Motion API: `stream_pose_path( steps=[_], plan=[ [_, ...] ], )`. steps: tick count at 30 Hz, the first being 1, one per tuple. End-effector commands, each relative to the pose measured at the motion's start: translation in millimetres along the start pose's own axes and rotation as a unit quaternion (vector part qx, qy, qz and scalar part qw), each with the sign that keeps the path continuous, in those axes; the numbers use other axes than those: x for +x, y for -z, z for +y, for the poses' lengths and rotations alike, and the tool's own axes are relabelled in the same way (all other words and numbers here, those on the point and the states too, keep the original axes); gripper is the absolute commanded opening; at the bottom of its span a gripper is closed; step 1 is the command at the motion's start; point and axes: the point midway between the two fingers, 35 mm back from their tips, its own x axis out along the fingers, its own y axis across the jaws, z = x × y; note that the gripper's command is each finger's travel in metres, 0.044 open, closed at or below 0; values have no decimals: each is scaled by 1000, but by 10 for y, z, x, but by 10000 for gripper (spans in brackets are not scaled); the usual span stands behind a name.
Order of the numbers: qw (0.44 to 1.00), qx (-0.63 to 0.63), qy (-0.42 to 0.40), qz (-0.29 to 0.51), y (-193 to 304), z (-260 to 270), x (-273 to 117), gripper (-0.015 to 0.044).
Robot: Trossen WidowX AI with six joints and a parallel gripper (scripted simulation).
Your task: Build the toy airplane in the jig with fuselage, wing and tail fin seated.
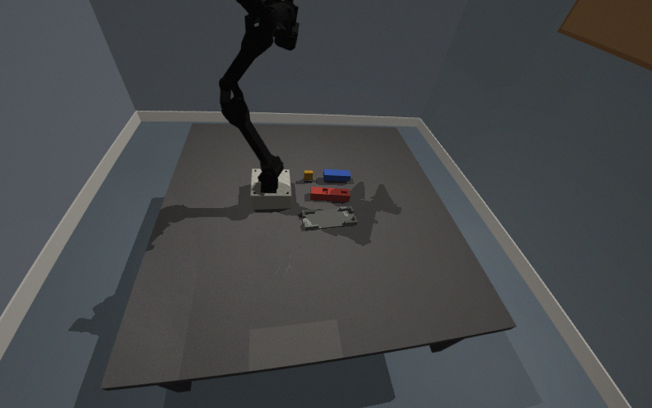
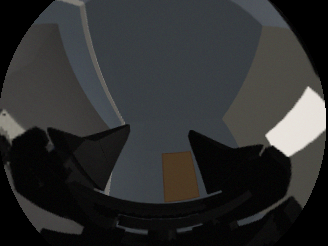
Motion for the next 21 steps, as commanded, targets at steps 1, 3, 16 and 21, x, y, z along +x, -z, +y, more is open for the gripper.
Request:
stream_pose_path(
  steps=[1, 3, 16, 21],
  plan=[
    [1000, 0, 0, 0, 0, 0, 0, 426],
    [1000, 21, 3, -2, 25, 5, 1, 440],
    [918, 370, 123, 77, 1647, 224, 124, 440],
    [849, 491, 142, 132, 2266, 606, 214, 440]
  ],
)
